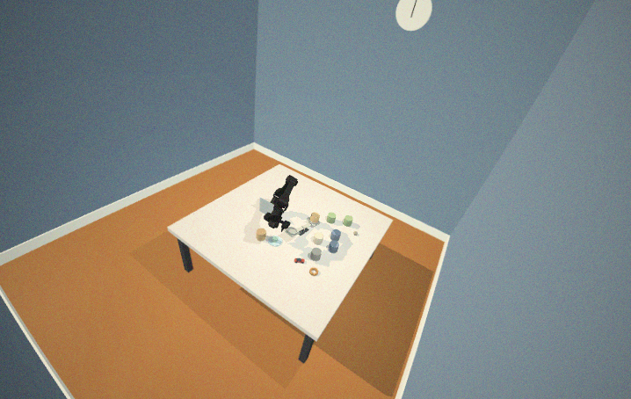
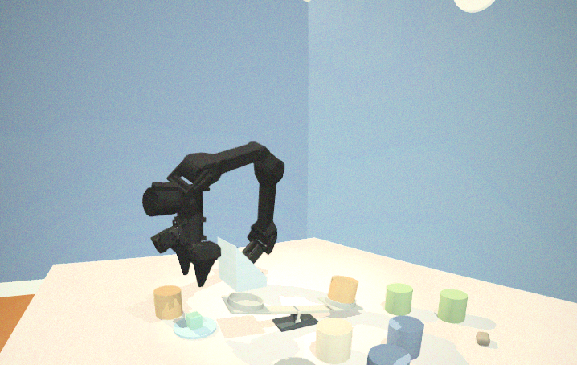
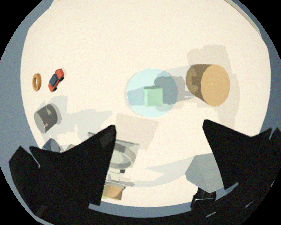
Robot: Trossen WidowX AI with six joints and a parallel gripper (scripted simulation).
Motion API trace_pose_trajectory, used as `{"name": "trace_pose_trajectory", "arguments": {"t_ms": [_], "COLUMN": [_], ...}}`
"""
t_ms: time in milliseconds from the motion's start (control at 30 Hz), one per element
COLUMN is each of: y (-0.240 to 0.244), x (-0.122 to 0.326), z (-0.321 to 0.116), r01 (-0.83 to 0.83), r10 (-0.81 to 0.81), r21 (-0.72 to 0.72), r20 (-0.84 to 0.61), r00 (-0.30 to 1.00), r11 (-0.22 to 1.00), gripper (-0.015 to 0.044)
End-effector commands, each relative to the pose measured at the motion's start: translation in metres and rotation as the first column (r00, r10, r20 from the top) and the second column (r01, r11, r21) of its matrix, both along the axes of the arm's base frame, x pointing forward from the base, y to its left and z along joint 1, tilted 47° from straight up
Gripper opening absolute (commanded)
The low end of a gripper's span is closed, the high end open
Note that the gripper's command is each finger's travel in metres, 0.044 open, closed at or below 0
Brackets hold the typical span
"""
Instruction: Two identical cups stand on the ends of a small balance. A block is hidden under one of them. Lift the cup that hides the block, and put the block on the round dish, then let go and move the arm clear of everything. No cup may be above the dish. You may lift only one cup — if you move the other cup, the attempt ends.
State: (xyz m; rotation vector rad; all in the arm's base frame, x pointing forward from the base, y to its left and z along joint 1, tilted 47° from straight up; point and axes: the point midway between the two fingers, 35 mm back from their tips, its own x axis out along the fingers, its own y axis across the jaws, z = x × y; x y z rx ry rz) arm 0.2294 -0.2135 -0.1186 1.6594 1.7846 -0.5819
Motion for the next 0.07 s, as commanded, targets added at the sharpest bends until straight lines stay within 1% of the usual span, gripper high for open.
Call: {"name": "trace_pose_trajectory", "arguments": {"t_ms": [0,33], "y": [-0.0008,-0.0008], "x": [-0.0001,-0.0001], "z": [0.0002,0.0002], "r01": [-0.007,-0.007], "r10": [0.007,0.007], "r21": [-0.002,-0.002], "r20": [0.001,0.001], "r00": [1.0,1.0], "r11": [1.0,1.0], "gripper": [0.044,0.044]}}
